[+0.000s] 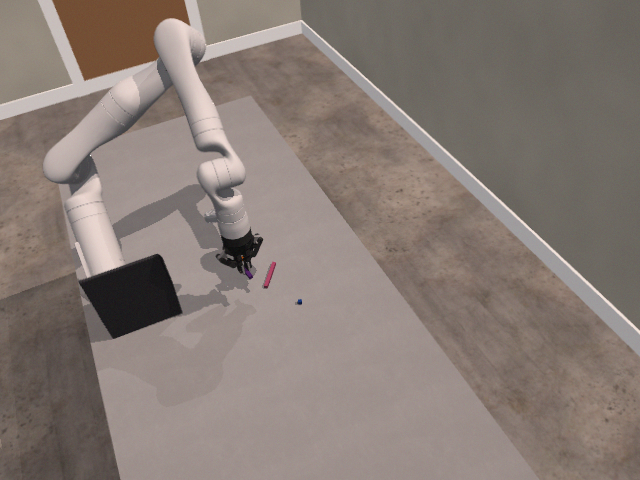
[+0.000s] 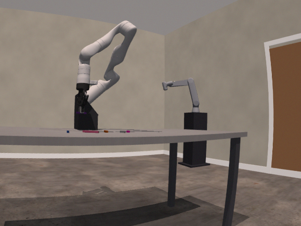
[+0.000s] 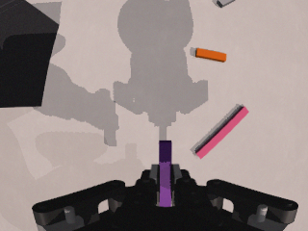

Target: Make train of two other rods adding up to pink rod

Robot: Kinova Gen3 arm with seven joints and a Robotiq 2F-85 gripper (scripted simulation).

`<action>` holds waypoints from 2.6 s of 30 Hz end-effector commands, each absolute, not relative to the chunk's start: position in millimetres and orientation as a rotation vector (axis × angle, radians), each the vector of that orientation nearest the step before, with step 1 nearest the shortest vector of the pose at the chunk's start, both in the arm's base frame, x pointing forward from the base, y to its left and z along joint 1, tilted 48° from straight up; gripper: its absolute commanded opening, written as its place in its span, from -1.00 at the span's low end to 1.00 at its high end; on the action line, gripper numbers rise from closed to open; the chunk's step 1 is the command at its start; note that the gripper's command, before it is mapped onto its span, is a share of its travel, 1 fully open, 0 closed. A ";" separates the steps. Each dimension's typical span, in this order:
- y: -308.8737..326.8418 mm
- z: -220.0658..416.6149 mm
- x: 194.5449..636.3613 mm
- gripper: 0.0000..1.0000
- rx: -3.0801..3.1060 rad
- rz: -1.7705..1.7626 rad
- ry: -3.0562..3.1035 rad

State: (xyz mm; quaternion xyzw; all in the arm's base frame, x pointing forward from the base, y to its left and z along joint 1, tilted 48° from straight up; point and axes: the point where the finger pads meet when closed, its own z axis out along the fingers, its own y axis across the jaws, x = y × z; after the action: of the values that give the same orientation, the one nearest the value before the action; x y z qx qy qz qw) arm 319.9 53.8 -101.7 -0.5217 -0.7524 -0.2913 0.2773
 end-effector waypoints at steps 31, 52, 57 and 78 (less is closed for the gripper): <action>89.3 -52.8 353.3 -0.91 -1.661 -0.632 -1.780; 167.8 26.7 383.0 -0.91 -1.951 -0.452 -1.380; 193.1 48.8 382.5 -0.91 -2.001 -0.403 -1.272; 237.1 92.3 379.8 -0.91 -2.075 -0.323 -1.054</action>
State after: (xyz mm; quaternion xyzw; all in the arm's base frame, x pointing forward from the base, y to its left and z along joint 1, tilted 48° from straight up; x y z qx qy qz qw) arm 381.5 231.0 86.1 -0.8154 -0.4173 -0.1271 0.3806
